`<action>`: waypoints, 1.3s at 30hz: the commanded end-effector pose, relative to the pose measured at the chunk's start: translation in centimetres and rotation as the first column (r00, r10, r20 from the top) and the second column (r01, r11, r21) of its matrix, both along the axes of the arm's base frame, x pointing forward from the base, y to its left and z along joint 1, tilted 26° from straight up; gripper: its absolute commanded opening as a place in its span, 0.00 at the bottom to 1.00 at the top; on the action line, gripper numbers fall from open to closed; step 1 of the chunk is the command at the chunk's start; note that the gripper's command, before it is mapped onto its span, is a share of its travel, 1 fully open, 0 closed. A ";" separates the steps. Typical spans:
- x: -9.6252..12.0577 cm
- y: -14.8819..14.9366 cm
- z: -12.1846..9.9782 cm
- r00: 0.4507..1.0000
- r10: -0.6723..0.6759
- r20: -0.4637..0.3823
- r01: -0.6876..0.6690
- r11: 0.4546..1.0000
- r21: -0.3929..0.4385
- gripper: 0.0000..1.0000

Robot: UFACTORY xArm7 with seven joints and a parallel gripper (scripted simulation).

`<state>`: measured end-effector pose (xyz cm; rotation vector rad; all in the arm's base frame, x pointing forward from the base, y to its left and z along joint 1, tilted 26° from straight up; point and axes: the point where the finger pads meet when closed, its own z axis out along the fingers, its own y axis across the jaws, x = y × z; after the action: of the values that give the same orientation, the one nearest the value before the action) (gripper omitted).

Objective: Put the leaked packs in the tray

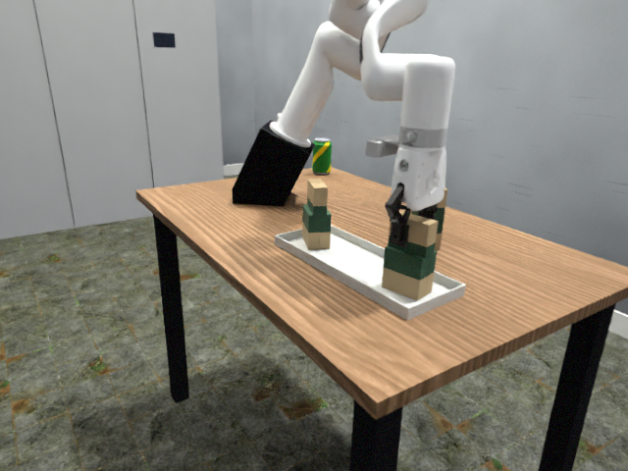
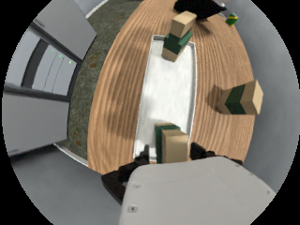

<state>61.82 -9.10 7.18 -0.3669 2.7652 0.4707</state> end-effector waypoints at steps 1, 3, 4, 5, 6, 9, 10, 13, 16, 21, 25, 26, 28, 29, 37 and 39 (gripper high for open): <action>0.1 -0.2 0.2 1.000 -0.002 0.004 0.002 1.000 -0.002 0.85; 0.1 -0.2 0.2 1.000 -0.002 0.004 0.002 1.000 -0.002 0.85; 0.1 -0.2 0.2 1.000 -0.002 0.004 0.002 1.000 -0.002 0.85; 0.1 -0.2 0.2 1.000 -0.002 0.004 0.002 1.000 -0.002 0.85; 0.1 -0.2 0.2 1.000 -0.002 0.004 0.002 1.000 -0.002 0.85; 0.1 -0.2 0.2 1.000 -0.002 0.004 0.002 1.000 -0.002 0.85; 0.1 -0.2 0.2 1.000 -0.002 0.004 0.002 1.000 -0.002 0.85; 0.1 -0.2 0.2 1.000 -0.002 0.004 0.002 1.000 -0.002 0.85; 0.1 -0.2 0.2 1.000 -0.002 0.004 0.002 1.000 -0.002 0.85; 0.1 -0.2 0.2 1.000 -0.002 0.004 0.002 1.000 -0.002 0.85; 0.1 -0.2 0.2 1.000 -0.002 0.004 0.002 1.000 -0.002 0.85; 0.1 -0.2 0.2 1.000 -0.002 0.004 0.002 1.000 -0.002 0.85; 0.1 -0.2 0.2 1.000 -0.002 0.004 0.002 1.000 -0.002 0.85; 0.1 -0.2 0.2 1.000 -0.002 0.004 0.002 1.000 -0.002 0.85; 0.0 -0.3 0.5 1.000 -0.002 0.004 0.002 1.000 -0.002 0.85; -0.2 -0.6 1.2 1.000 -0.002 0.004 0.002 1.000 -0.002 0.85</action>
<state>61.75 -9.16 7.36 -0.3671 2.7655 0.4712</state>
